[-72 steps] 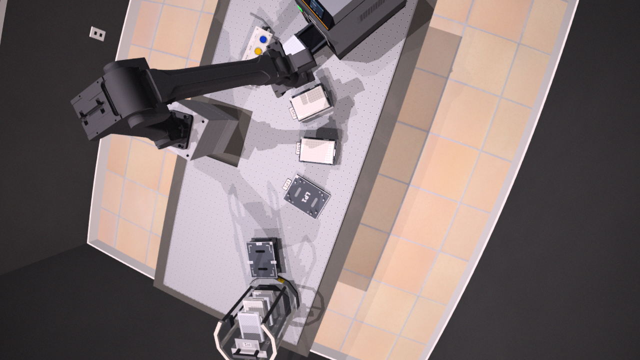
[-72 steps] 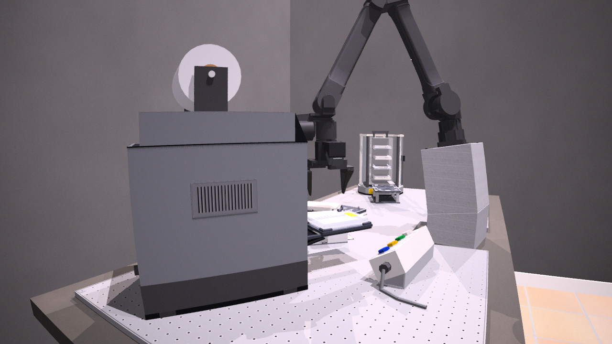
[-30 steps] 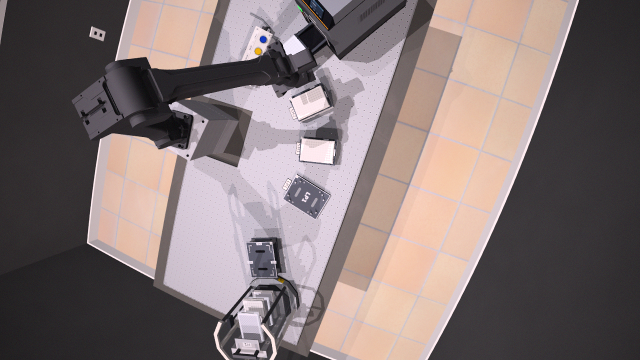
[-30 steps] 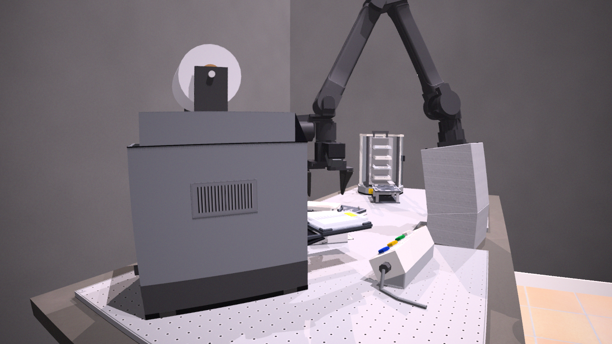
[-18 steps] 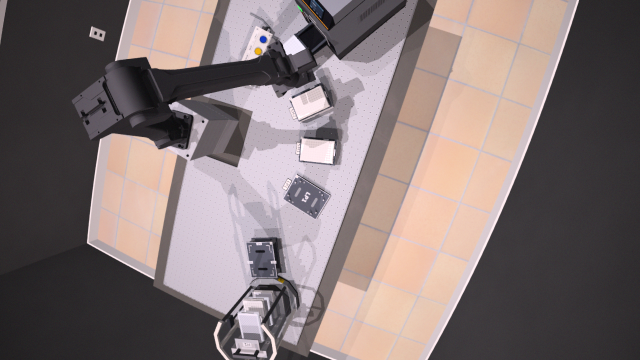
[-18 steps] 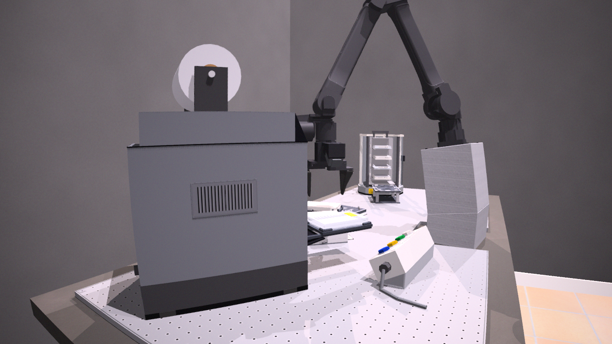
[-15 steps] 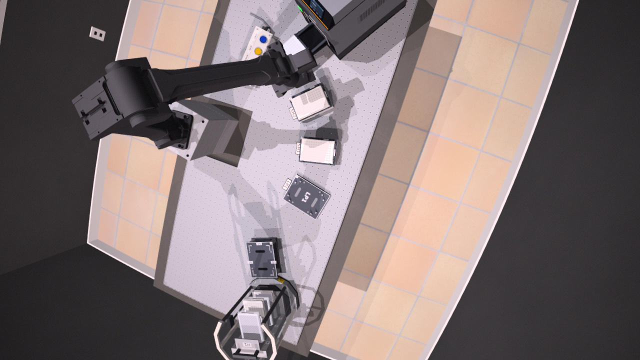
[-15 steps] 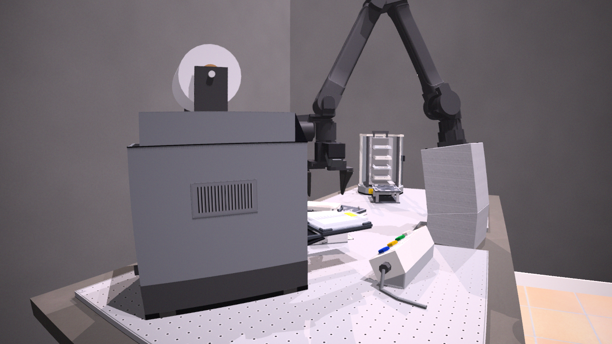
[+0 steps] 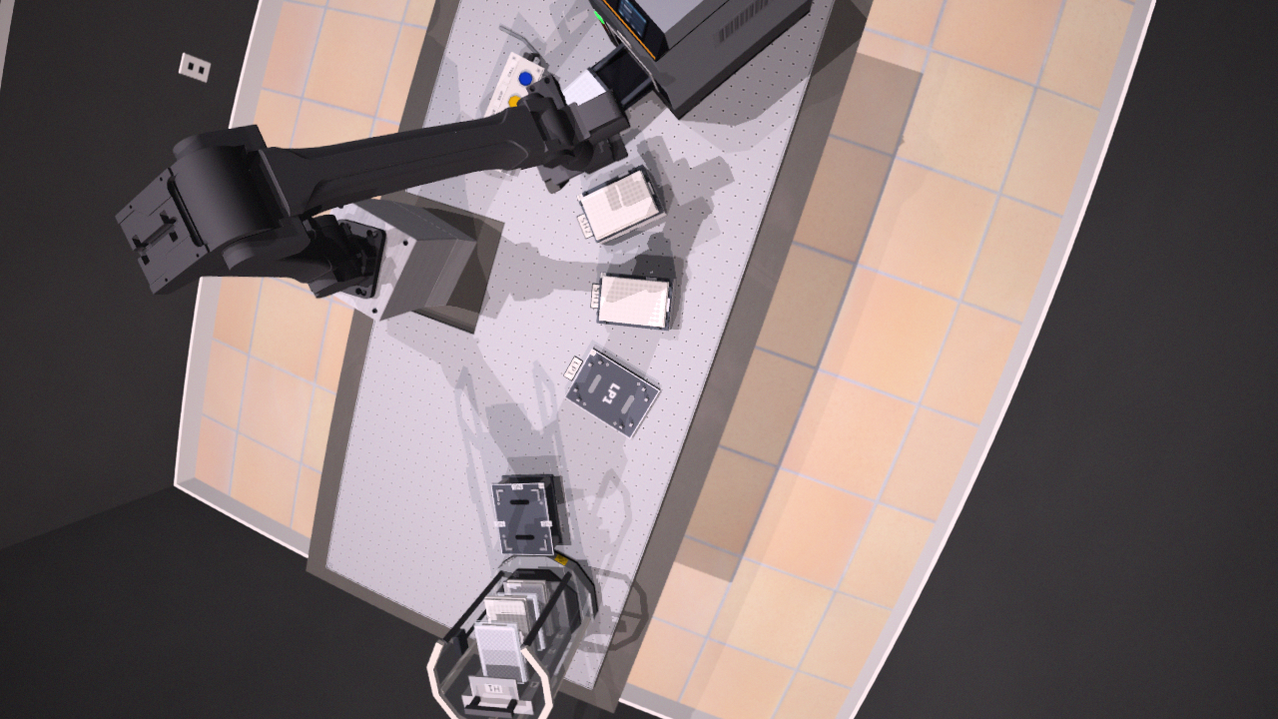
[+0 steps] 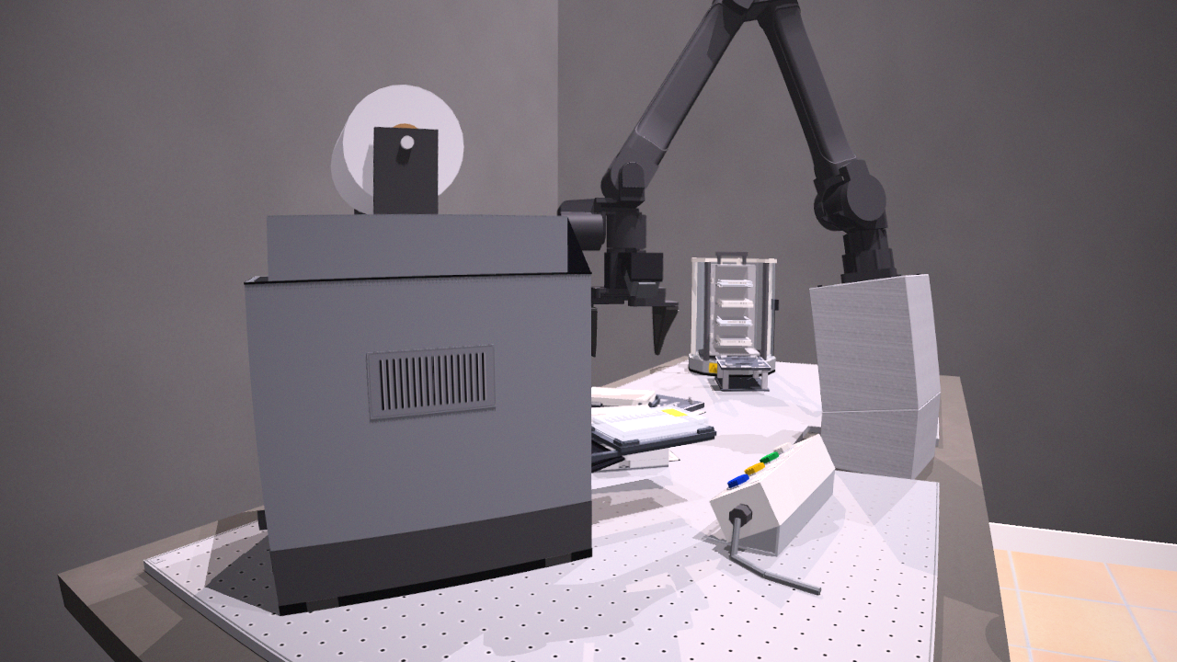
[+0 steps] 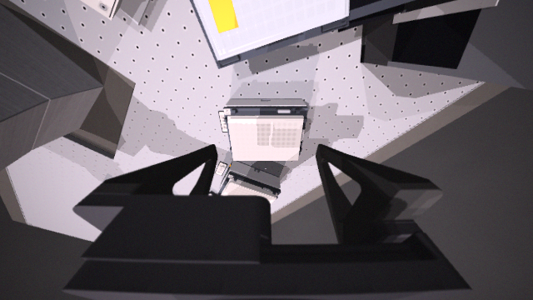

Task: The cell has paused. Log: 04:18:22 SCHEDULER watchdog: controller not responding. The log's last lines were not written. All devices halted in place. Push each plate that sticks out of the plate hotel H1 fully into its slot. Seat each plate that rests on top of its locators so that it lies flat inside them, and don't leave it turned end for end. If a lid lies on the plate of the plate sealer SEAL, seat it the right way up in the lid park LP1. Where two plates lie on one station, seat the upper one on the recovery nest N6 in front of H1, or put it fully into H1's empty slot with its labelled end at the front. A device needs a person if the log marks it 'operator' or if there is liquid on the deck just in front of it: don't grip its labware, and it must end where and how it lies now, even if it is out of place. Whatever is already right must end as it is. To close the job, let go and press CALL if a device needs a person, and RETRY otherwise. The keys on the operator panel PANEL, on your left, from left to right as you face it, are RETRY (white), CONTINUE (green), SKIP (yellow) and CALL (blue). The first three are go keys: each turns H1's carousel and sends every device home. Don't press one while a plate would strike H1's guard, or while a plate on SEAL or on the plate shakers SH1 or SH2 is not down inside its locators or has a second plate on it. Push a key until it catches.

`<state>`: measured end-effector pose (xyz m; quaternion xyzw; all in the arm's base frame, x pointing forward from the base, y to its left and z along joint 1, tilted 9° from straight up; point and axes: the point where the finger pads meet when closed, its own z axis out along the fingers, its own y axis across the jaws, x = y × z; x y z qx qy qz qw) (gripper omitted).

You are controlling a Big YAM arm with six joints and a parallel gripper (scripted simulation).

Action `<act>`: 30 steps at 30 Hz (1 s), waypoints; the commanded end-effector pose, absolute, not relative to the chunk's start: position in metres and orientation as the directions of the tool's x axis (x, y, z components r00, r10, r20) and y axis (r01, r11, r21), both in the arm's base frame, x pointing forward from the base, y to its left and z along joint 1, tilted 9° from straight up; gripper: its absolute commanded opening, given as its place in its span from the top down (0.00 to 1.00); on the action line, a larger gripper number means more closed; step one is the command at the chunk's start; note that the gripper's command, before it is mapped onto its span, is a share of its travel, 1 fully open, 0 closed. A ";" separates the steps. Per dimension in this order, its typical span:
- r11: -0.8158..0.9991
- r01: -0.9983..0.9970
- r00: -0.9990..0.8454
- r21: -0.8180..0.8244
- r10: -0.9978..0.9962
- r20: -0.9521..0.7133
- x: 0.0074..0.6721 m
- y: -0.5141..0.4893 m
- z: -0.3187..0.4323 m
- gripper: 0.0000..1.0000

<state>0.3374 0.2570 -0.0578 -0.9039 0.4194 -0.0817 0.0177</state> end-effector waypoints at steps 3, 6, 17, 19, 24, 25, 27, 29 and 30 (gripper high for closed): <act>-0.646 -0.749 0.633 -0.148 -0.763 0.128 0.346 0.277 -0.027 0.00; -0.646 -0.749 0.633 -0.149 -0.763 0.128 0.345 0.277 -0.019 0.00; -0.646 -0.749 0.633 -0.151 -0.764 0.128 0.341 0.278 0.006 0.00; -0.645 -0.749 0.633 -0.152 -0.764 0.128 0.341 0.278 0.012 0.00; -0.645 -0.748 0.632 -0.153 -0.764 0.128 0.339 0.279 0.025 0.00; -0.645 -0.748 0.632 -0.153 -0.764 0.128 0.339 0.279 0.025 0.00; -0.647 -0.753 0.634 -0.120 -0.763 0.130 0.336 0.275 0.011 0.00; -0.646 -0.753 0.633 -0.128 -0.763 0.130 0.339 0.276 0.011 0.00; -0.646 -0.753 0.633 -0.128 -0.763 0.130 0.339 0.276 0.011 0.00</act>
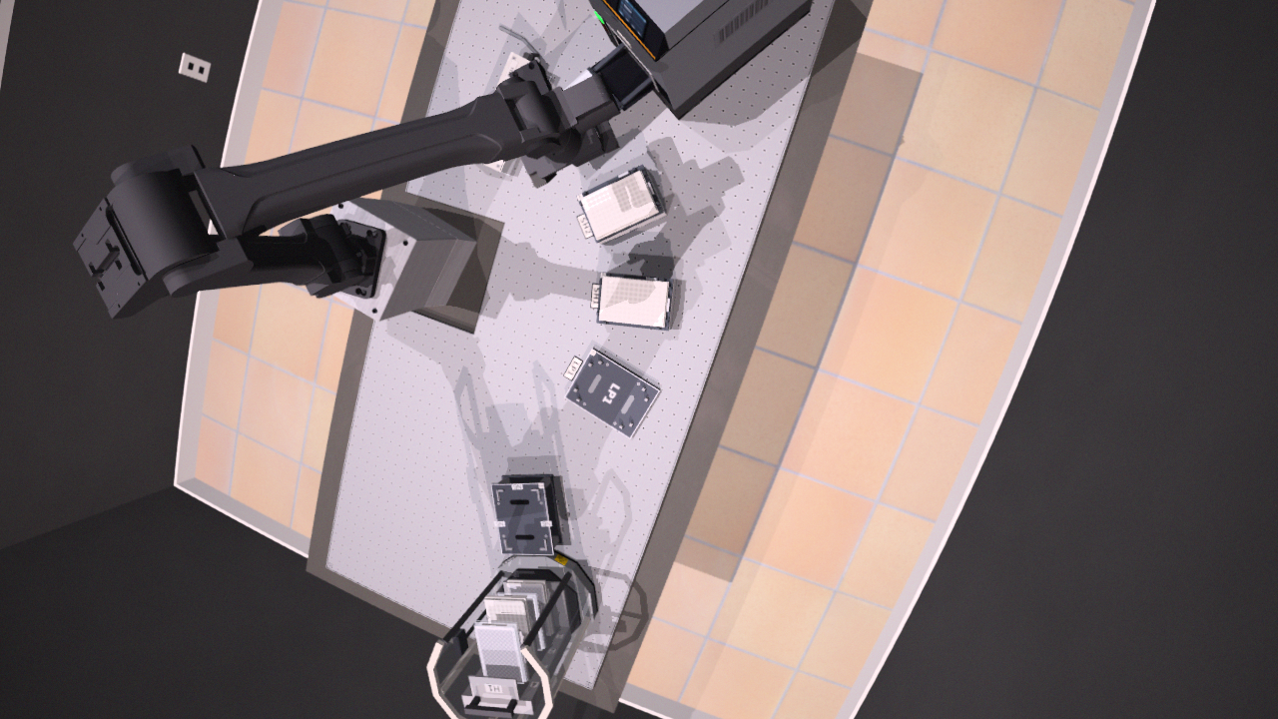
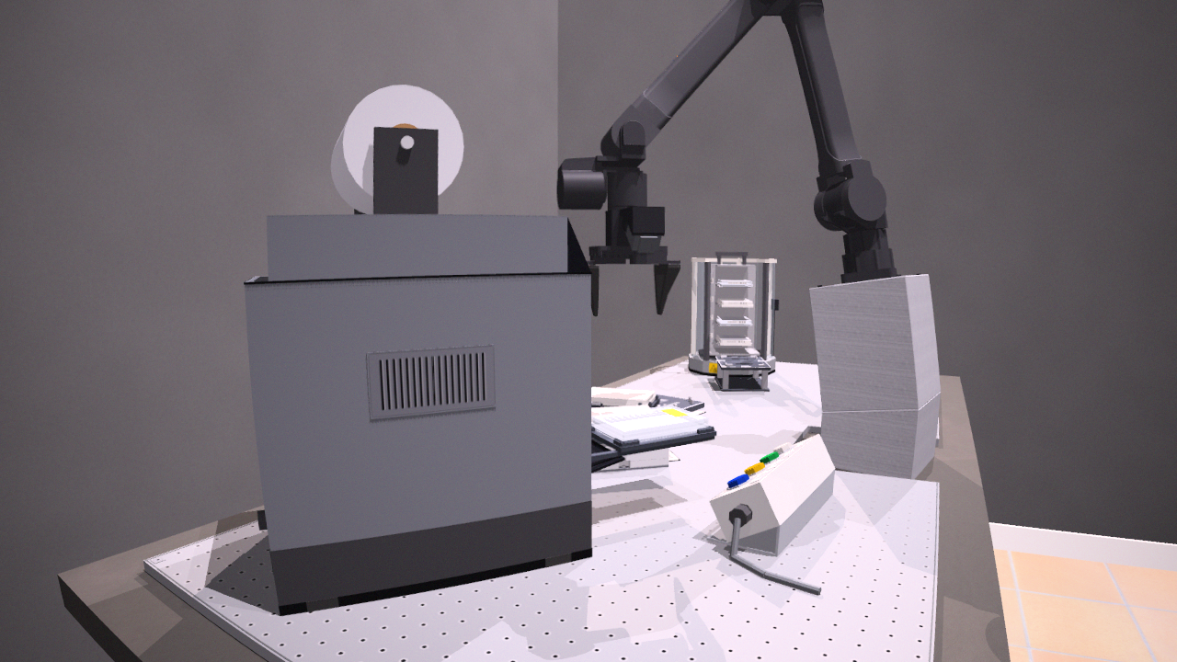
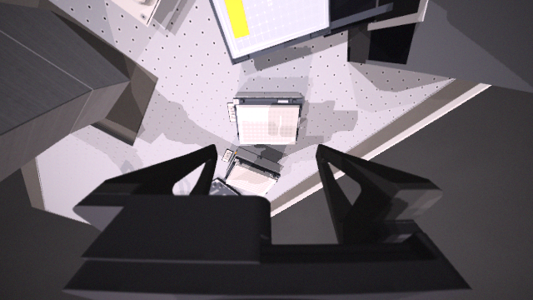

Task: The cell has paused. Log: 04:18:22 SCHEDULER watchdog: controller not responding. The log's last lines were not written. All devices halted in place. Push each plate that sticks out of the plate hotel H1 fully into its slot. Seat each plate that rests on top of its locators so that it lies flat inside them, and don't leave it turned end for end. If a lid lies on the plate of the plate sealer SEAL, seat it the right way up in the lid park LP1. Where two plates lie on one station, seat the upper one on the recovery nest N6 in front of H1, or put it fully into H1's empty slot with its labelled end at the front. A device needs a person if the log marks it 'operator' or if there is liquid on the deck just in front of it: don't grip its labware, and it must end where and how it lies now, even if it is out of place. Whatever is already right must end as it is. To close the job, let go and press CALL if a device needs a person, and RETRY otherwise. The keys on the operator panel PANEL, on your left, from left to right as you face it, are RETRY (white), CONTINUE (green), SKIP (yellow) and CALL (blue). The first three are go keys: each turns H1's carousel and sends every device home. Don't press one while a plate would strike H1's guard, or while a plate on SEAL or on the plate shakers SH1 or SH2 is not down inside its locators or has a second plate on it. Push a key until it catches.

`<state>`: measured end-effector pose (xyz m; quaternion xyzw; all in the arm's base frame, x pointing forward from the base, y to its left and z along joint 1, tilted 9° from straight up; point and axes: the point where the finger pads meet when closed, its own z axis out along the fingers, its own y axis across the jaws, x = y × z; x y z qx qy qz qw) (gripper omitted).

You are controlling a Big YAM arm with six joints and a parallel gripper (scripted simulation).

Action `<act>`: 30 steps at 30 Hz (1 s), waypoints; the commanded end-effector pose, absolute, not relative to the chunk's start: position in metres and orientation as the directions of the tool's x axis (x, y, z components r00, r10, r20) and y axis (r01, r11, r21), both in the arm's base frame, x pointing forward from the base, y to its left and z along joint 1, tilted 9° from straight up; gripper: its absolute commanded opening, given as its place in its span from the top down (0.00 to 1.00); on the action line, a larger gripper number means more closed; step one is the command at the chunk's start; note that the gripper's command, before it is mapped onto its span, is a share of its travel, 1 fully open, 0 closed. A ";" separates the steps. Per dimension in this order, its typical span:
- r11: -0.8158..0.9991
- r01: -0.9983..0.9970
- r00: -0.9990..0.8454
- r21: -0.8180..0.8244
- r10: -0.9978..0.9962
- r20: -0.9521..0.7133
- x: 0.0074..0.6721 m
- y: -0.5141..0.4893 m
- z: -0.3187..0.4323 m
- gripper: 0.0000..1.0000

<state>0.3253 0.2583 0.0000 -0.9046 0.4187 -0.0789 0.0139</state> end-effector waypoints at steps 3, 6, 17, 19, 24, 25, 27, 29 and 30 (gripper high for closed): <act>-0.643 -0.749 0.630 -0.162 -0.766 0.128 0.342 0.279 0.025 0.00; -0.644 -0.750 0.631 -0.150 -0.765 0.129 0.340 0.278 0.020 0.00; -0.394 -0.905 0.384 -0.160 -0.919 0.086 0.312 0.296 0.006 0.00; -0.363 -0.918 0.354 -0.160 -0.932 0.082 0.310 0.298 0.004 0.00; -0.202 -0.962 0.197 -0.182 -0.979 0.045 0.302 0.315 0.006 0.00; -0.169 -0.968 0.165 -0.184 -0.986 0.038 0.300 0.318 0.006 0.00; -0.104 -0.979 0.100 -0.177 -0.994 0.034 0.294 0.322 0.001 0.00; -0.038 -0.983 0.035 -0.177 -0.999 0.023 0.288 0.326 0.000 0.00; -0.005 -0.984 0.002 -0.177 -1.000 0.018 0.286 0.328 0.000 0.00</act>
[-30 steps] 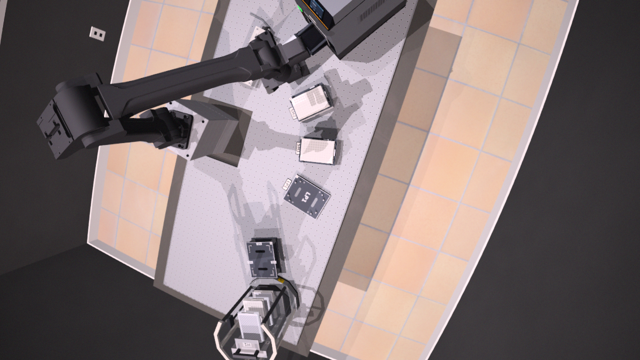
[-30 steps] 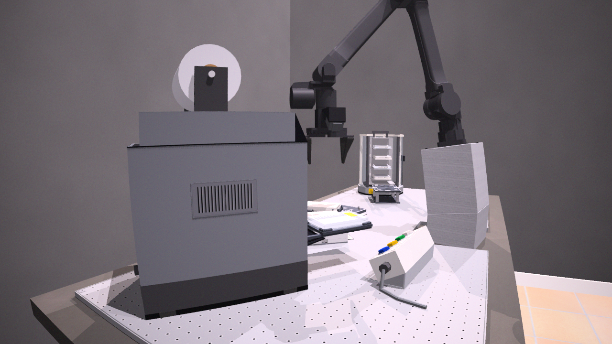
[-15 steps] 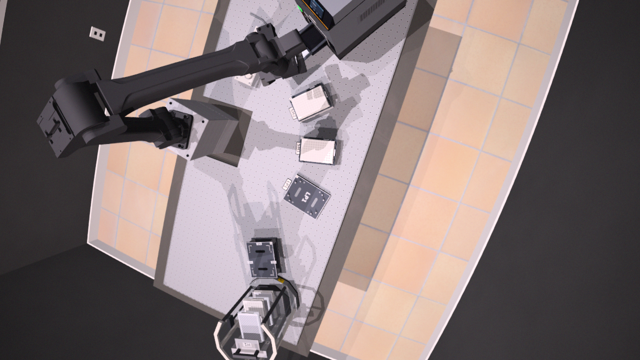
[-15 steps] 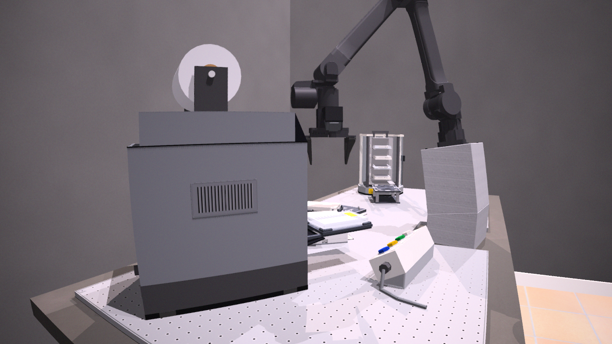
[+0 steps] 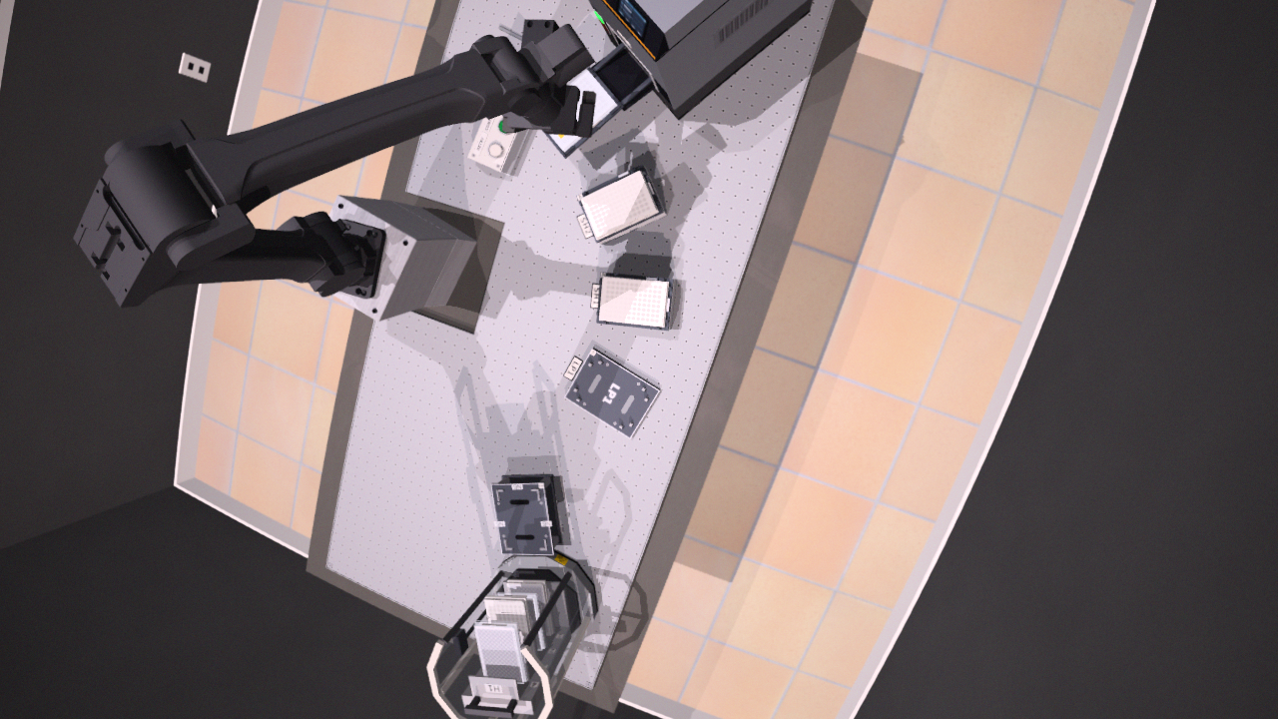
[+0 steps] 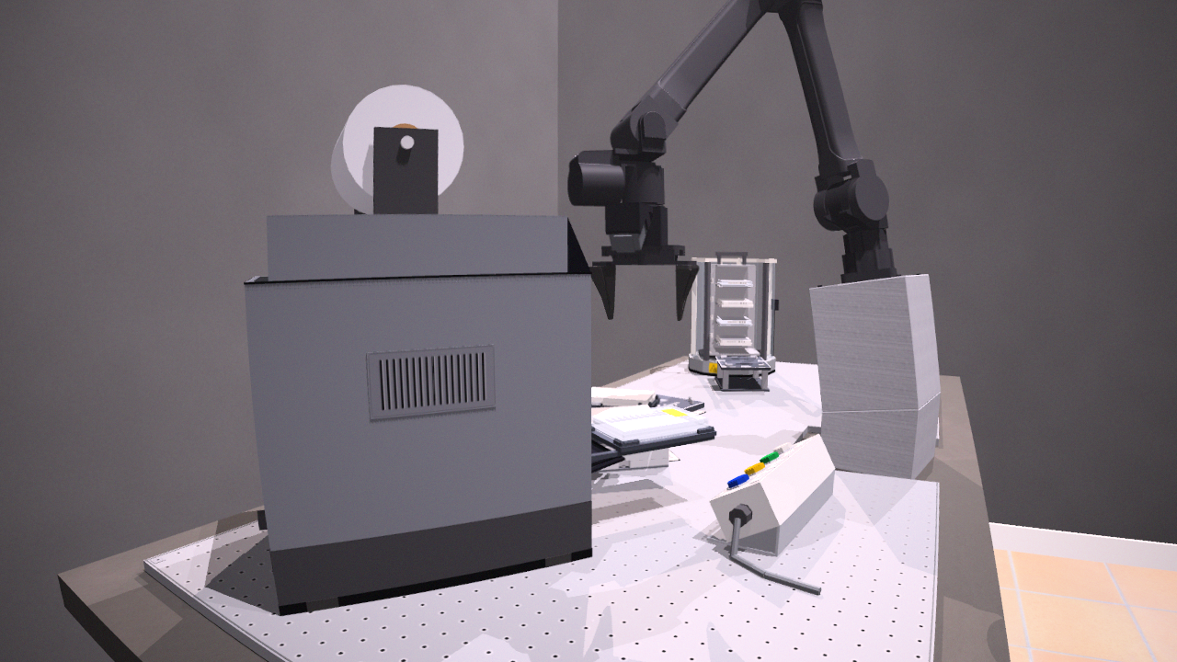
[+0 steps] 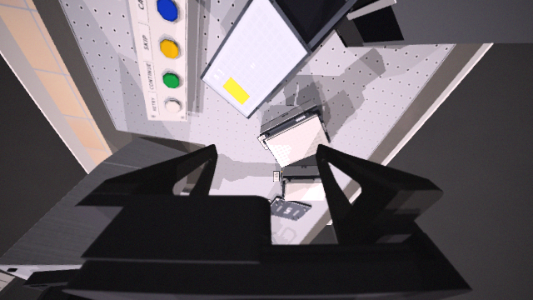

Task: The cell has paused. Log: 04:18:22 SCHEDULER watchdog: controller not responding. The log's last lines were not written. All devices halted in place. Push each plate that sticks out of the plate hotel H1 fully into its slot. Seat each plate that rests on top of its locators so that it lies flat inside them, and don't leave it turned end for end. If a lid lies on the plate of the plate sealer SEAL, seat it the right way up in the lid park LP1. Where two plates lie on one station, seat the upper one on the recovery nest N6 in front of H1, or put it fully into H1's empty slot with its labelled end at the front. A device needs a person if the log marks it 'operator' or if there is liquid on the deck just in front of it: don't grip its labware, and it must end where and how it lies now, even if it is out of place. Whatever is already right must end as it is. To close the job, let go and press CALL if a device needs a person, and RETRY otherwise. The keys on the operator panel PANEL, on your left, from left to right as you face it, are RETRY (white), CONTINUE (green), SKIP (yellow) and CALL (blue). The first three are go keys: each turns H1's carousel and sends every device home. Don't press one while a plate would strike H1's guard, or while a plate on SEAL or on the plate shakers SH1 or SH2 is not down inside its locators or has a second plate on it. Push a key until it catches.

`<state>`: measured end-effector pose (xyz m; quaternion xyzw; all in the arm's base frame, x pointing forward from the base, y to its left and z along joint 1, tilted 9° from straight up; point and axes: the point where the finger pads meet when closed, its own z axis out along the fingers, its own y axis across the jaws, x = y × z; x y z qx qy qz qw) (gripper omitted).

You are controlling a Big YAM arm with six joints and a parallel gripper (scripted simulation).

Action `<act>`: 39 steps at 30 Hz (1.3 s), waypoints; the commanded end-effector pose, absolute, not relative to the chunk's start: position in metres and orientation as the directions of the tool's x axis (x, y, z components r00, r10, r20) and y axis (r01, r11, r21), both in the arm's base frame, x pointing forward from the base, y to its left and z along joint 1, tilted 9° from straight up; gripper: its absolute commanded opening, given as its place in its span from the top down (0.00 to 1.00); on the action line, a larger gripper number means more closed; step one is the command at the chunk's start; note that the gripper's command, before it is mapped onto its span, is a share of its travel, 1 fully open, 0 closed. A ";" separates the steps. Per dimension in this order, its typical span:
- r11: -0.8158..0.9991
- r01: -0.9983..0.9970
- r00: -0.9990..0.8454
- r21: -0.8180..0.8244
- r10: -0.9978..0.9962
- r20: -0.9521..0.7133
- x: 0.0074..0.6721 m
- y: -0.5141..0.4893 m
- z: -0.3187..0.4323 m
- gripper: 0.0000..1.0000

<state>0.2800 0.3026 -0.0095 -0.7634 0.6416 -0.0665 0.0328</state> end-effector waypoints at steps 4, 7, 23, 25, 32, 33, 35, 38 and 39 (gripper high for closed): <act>0.094 -0.980 -0.096 -0.176 -0.995 0.003 0.278 0.335 -0.002 0.00; 0.162 -0.970 -0.161 -0.181 -0.987 -0.020 0.274 0.341 0.004 0.00; 0.458 -0.874 -0.449 -0.162 -0.889 -0.090 0.240 0.377 0.003 0.00; 0.454 -0.876 -0.450 -0.161 -0.891 -0.059 0.233 0.378 -0.011 0.00; 0.454 -0.877 -0.450 -0.160 -0.891 -0.060 0.216 0.395 -0.014 0.00; 0.454 -0.877 -0.450 -0.160 -0.891 -0.061 0.214 0.397 -0.014 0.00; 0.454 -0.876 -0.450 -0.160 -0.891 -0.065 0.209 0.403 -0.013 0.00; 0.456 -0.876 -0.450 -0.159 -0.890 -0.076 0.207 0.407 -0.009 0.00; 0.456 -0.876 -0.450 -0.159 -0.890 -0.076 0.207 0.407 -0.009 0.00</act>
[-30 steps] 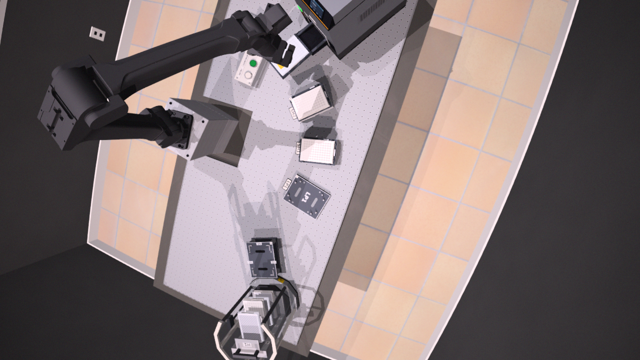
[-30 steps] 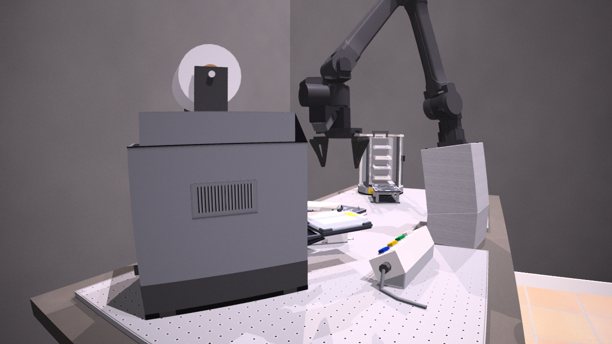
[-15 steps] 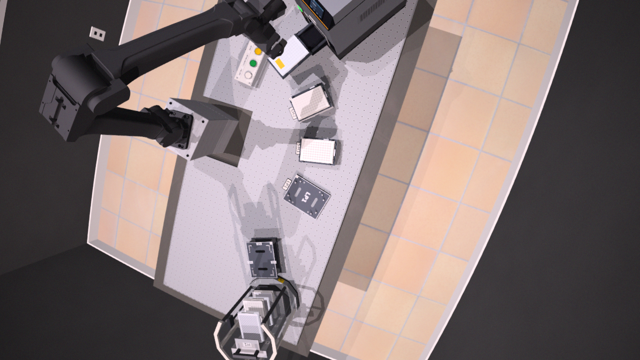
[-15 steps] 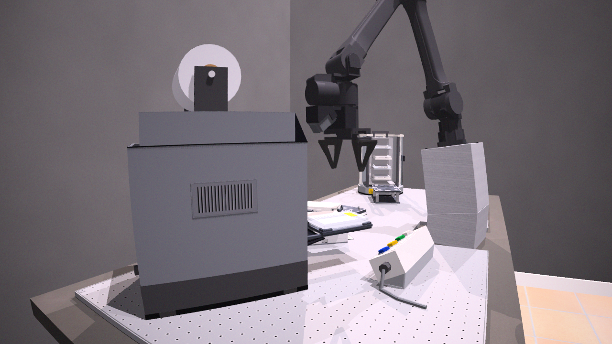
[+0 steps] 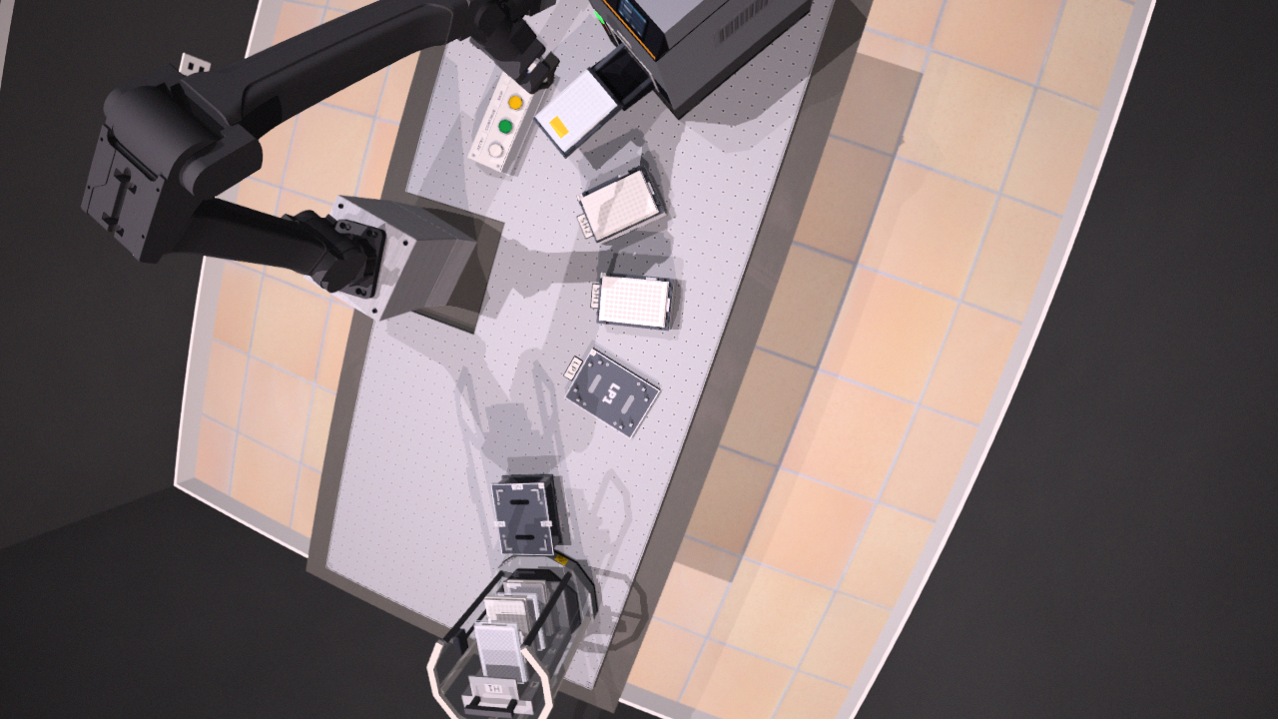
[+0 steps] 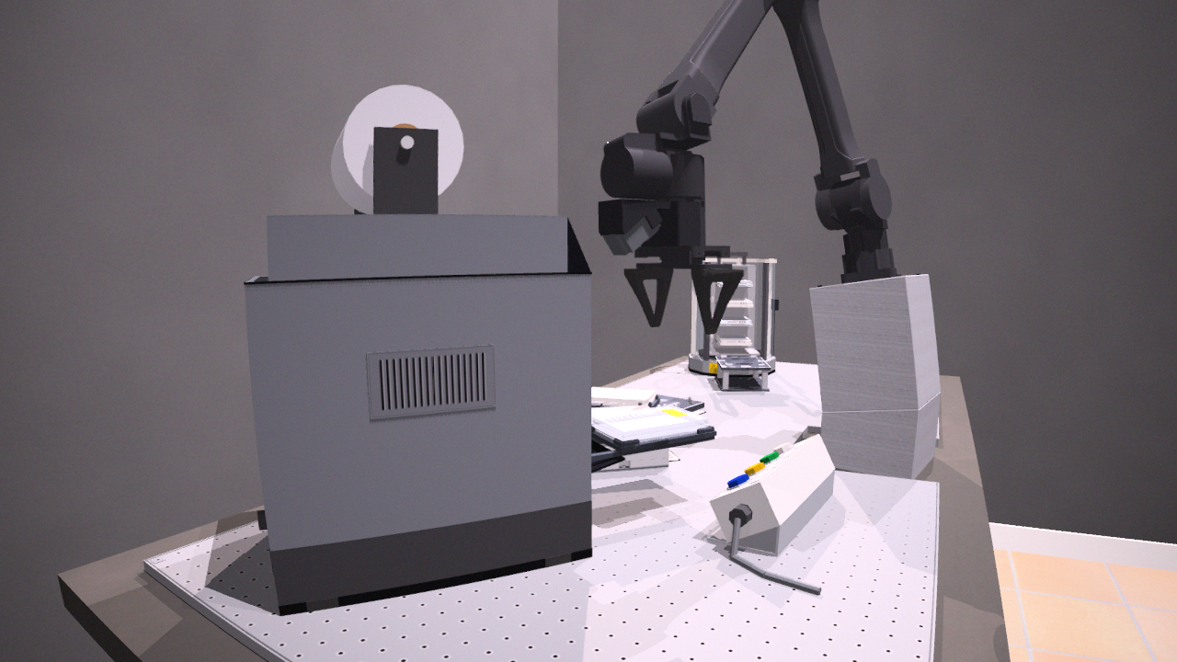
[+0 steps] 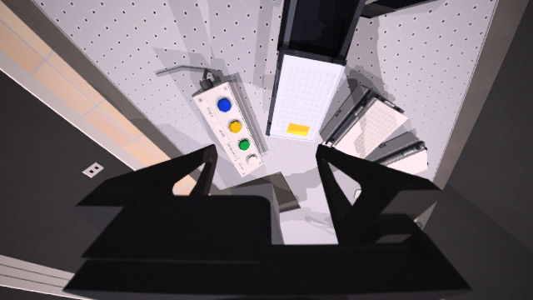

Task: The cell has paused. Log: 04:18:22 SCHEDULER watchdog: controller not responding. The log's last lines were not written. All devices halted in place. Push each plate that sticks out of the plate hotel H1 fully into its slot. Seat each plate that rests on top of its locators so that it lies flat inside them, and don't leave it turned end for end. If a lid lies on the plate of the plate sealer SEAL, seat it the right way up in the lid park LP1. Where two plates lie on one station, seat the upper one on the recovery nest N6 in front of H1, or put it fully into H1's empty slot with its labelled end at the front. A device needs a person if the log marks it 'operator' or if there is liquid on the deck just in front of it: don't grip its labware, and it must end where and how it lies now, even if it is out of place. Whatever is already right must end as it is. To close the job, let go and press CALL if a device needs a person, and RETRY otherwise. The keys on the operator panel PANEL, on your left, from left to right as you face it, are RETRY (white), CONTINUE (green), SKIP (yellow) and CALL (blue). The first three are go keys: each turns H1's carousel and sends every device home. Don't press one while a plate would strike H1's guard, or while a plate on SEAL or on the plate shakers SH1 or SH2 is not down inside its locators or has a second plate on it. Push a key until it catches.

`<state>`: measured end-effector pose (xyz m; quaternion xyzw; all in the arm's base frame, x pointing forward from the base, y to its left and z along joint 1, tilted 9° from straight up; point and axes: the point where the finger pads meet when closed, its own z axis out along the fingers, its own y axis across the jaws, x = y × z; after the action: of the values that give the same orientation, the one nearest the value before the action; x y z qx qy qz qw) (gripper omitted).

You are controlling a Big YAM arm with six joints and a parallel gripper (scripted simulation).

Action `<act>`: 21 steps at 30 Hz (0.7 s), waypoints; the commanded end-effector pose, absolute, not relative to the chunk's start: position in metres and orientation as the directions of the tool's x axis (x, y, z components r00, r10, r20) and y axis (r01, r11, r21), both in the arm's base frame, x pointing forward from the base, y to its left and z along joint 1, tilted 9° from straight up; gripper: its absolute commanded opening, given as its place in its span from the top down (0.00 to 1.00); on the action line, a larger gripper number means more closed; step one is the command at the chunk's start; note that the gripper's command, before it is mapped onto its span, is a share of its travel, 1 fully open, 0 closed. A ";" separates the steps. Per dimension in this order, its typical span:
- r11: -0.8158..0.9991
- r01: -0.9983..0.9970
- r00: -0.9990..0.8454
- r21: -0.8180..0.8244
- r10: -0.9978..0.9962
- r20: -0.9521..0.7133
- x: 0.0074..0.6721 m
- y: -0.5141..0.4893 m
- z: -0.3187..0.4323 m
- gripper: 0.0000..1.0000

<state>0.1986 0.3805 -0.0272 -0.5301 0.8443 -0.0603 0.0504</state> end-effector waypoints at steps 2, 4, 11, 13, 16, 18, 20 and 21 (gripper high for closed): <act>0.420 -0.893 -0.412 -0.163 -0.907 -0.087 0.219 0.405 -0.003 0.00; 0.373 -0.913 -0.365 -0.165 -0.928 -0.079 0.216 0.406 -0.003 0.00; 0.212 -0.962 -0.206 -0.174 -0.977 -0.052 0.214 0.408 -0.003 0.00; 0.166 -0.970 -0.161 -0.176 -0.986 -0.043 0.214 0.408 -0.003 0.00; 0.120 -0.977 -0.115 -0.178 -0.993 -0.035 0.214 0.408 -0.003 0.00; 0.097 -0.979 -0.093 -0.179 -0.995 -0.031 0.214 0.408 -0.003 0.00; 0.050 -0.982 -0.047 -0.180 -0.999 -0.023 0.214 0.408 -0.003 0.00; 0.027 -0.983 -0.024 -0.180 -1.000 -0.018 0.214 0.408 -0.003 0.00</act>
<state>0.2015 0.3817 -0.0259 -0.6616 0.7454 -0.0693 0.0426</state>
